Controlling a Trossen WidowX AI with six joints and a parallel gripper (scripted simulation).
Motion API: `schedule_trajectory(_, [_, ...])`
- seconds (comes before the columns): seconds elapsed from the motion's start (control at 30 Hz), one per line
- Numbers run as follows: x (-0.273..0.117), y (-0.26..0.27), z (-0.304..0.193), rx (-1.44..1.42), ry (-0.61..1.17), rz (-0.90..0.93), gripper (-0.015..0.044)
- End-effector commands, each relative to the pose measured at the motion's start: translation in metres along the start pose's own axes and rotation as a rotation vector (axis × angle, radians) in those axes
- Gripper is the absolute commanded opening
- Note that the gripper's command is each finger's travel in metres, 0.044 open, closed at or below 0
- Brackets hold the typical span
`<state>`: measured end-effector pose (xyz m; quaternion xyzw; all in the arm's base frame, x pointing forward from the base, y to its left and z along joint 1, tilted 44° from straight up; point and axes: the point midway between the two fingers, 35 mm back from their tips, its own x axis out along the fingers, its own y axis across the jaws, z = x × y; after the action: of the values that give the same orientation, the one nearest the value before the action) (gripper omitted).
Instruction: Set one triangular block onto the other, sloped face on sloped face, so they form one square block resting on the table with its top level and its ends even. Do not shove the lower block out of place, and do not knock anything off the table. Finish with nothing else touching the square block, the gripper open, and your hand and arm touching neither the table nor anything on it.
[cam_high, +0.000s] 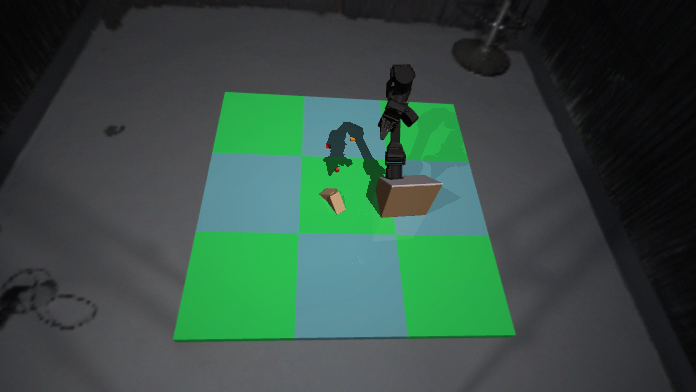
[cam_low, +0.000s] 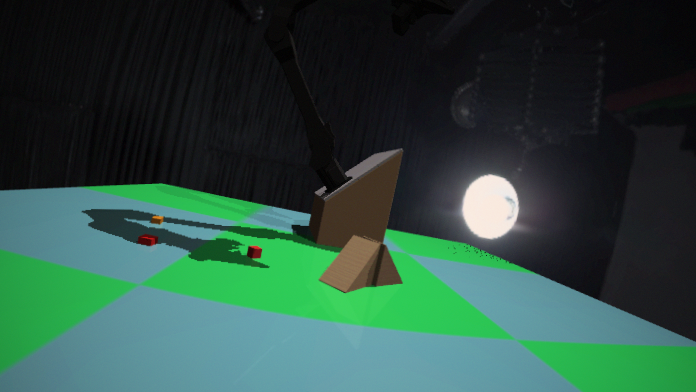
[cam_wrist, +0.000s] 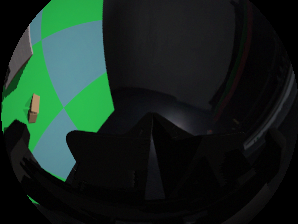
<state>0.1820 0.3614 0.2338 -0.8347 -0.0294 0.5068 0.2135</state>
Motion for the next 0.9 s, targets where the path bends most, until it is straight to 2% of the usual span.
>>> schedule_trajectory(0.0, [0.051,0.034,-0.04,0.255,0.093,0.142,0.0])
schedule_trajectory(0.23, [0.117,0.109,-0.099,0.664,0.27,0.339,0.0])
schedule_trajectory(0.43, [0.156,0.191,-0.137,0.998,0.45,0.49,0.0])
schedule_trajectory(0.67, [0.18,0.3,-0.161,1.367,0.701,0.652,0.0])
schedule_trajectory(0.87, [0.183,0.398,-0.159,1.652,0.953,0.785,0.0])
